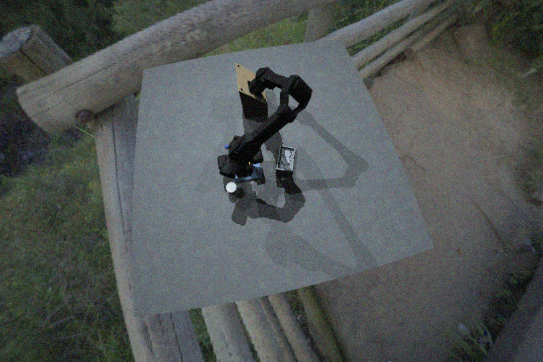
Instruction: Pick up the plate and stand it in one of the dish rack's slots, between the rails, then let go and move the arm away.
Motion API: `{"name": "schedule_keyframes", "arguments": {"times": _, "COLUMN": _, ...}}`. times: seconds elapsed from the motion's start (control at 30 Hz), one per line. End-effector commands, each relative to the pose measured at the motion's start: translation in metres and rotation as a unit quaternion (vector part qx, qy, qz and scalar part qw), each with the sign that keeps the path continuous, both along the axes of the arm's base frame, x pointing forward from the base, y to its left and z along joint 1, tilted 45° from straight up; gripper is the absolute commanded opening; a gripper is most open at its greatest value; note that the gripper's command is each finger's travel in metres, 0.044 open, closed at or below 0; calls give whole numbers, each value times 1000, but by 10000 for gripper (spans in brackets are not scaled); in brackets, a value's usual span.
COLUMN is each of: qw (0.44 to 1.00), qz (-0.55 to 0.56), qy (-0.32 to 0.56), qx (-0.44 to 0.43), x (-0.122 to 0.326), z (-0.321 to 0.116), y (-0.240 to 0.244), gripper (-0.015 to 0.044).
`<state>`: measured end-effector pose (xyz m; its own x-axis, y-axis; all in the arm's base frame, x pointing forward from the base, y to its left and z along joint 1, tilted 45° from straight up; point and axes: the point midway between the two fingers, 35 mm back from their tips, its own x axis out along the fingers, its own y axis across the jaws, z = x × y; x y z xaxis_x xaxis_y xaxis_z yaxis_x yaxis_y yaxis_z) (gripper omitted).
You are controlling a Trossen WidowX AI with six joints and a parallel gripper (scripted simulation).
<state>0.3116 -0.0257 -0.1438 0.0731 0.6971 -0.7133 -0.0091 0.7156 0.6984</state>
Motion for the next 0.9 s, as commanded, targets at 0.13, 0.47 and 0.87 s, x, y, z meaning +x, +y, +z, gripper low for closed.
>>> {"name": "schedule_keyframes", "arguments": {"times": 0.13, "qw": 1000, "qz": -2, "qy": 1, "qx": 0, "x": 2, "z": 6, "y": -7, "gripper": 212}}
{"name": "schedule_keyframes", "arguments": {"times": 0.47, "qw": 1000, "qz": -4, "qy": 1, "qx": -6, "x": 6, "z": 48, "y": -58, "gripper": 0}}
{"name": "schedule_keyframes", "arguments": {"times": 0.87, "qw": 1000, "qz": -3, "qy": 1, "qx": -5, "x": 1, "z": 98, "y": -109, "gripper": 0}}
